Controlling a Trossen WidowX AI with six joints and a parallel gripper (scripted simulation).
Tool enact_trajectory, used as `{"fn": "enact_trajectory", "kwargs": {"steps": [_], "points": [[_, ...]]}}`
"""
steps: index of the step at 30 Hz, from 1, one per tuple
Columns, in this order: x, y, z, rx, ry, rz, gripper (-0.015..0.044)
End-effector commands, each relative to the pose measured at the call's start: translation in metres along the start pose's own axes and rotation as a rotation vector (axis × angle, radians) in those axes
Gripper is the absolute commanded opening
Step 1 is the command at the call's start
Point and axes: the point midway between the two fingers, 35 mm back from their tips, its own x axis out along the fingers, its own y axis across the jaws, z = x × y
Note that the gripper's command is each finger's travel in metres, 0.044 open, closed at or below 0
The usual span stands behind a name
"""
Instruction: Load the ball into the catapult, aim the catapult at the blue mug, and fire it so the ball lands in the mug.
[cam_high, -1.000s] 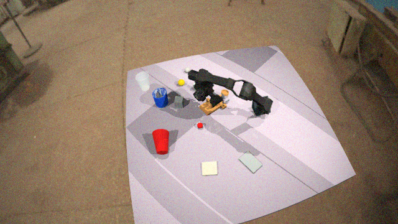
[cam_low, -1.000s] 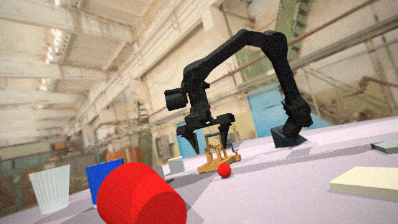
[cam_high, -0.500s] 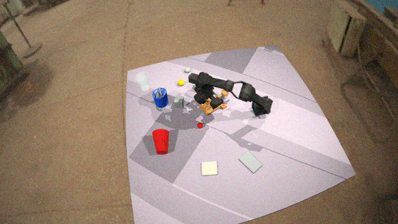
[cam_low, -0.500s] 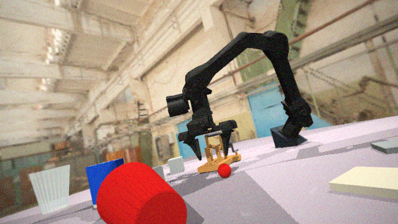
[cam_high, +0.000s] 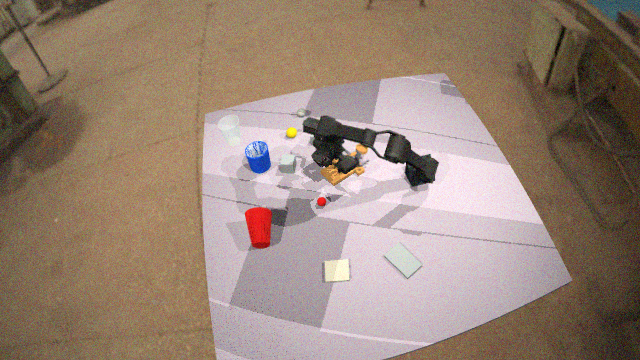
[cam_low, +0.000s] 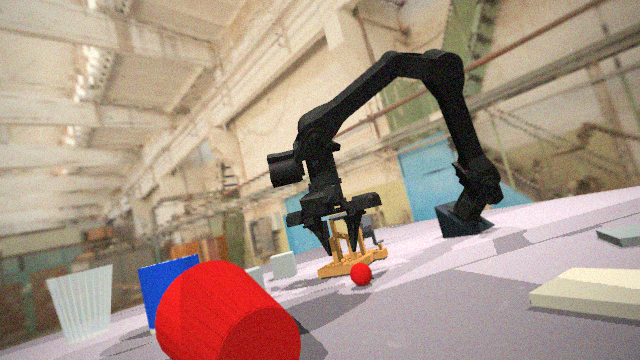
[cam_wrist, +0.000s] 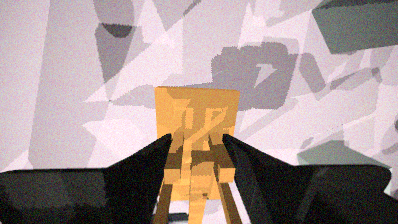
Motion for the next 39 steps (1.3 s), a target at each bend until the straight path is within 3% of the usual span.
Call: {"fn": "enact_trajectory", "kwargs": {"steps": [1,3,6,12,33,39], "points": [[-0.003,0.000,0.000,0.000,0.000,0.000,0.0065],[-0.025,-0.001,0.000,0.000,0.001,-0.001,0.0013],[-0.050,0.000,0.000,0.001,0.001,-0.001,0.0000],[-0.050,0.000,0.000,0.051,0.001,-0.001,0.0000],[-0.048,-0.015,-0.004,0.760,-0.003,0.001,0.0000],[-0.048,-0.021,-0.007,0.782,-0.003,0.000,0.0000]]}}
